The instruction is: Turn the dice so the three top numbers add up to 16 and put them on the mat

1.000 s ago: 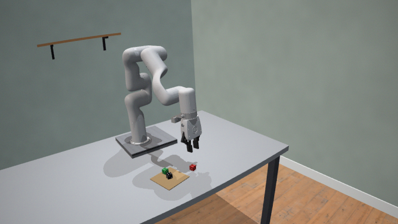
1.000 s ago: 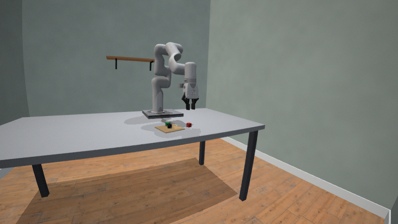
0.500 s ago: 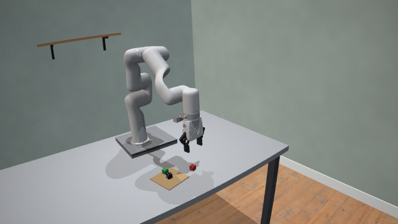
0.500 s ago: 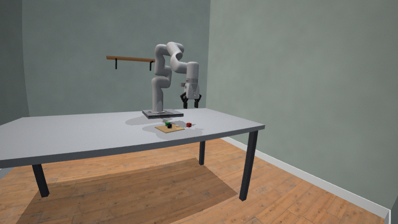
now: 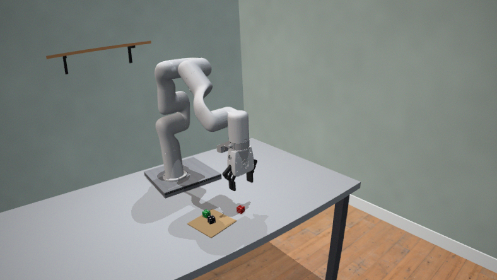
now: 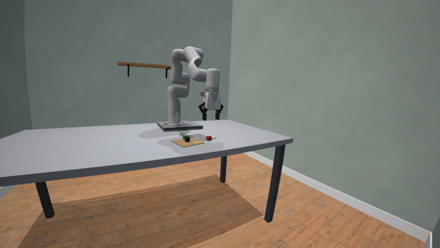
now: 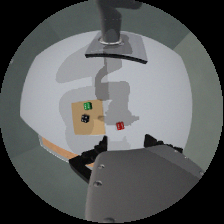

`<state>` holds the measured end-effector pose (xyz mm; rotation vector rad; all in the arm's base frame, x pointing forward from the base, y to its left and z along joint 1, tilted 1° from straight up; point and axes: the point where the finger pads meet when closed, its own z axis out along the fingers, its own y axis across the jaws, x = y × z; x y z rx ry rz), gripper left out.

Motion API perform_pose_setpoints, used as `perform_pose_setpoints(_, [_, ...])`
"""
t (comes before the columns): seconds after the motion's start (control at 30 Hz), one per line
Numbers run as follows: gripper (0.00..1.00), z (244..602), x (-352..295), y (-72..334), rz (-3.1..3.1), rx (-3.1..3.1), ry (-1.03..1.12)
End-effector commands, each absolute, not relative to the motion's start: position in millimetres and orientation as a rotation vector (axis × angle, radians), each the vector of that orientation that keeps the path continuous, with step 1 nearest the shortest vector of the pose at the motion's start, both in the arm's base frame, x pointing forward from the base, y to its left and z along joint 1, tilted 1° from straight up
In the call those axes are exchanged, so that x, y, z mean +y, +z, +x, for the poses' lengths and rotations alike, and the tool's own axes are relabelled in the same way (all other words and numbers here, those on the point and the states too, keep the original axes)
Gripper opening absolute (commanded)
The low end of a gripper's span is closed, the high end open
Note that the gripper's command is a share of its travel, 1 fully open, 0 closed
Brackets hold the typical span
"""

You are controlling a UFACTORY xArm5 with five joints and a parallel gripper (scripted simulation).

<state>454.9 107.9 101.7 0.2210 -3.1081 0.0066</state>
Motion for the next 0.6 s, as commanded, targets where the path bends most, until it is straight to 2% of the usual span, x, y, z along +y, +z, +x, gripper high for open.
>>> perform_pose_setpoints(0.0, [1.00,455.8,108.1,102.4,0.117,-3.118,0.007])
perform_pose_setpoints(0.57, [1.00,453.8,107.1,96.2,-0.673,-3.048,0.015])
